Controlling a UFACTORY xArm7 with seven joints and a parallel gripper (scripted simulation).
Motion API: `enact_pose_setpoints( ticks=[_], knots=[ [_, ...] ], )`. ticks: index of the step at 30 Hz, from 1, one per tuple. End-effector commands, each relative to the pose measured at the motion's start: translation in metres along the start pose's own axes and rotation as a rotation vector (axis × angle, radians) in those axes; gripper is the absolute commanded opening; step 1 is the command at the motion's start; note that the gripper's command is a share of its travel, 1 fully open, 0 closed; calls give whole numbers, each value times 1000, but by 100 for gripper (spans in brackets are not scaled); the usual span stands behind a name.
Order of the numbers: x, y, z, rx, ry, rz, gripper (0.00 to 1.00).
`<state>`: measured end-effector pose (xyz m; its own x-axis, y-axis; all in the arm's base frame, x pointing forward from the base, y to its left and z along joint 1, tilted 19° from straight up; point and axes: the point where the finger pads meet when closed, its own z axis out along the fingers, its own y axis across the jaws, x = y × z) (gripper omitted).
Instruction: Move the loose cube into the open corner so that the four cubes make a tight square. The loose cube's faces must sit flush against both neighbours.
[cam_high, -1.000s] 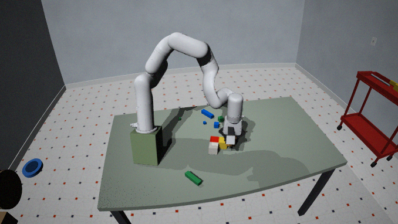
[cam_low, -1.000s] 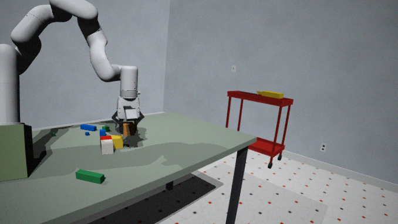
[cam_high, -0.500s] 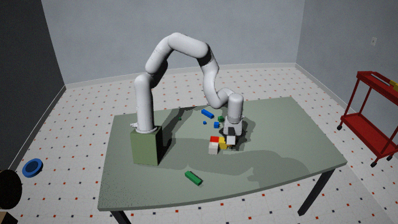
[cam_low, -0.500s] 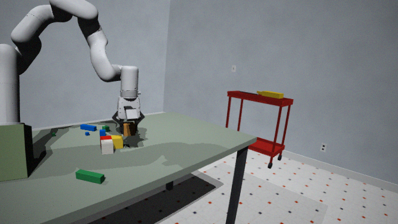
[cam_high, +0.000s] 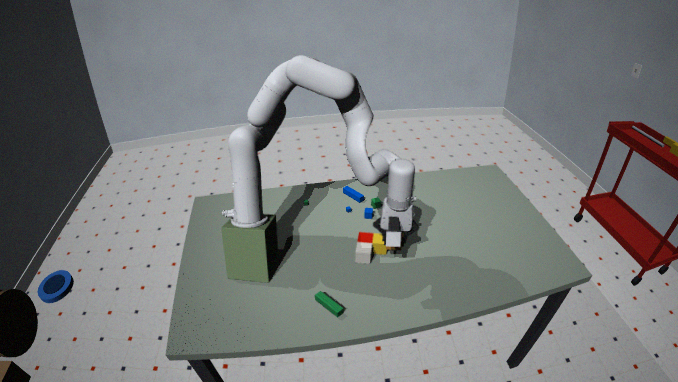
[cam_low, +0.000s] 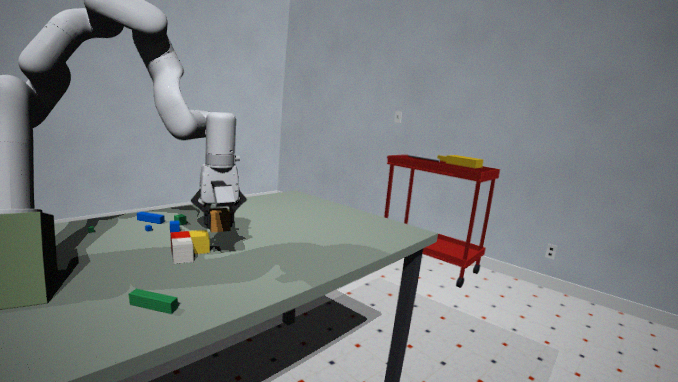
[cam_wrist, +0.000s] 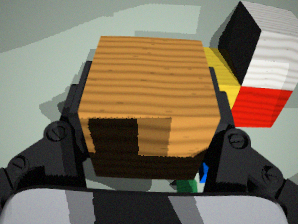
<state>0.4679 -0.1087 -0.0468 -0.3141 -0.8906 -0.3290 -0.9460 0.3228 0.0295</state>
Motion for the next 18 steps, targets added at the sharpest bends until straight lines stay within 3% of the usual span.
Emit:
enact_pose_setpoints(
  ticks=[1, 18],
  knots=[
    [1, -2, -2, 5, 1, 0, 0],
    [1, -2, 3, 5, 1, 0, 0]
  ],
)
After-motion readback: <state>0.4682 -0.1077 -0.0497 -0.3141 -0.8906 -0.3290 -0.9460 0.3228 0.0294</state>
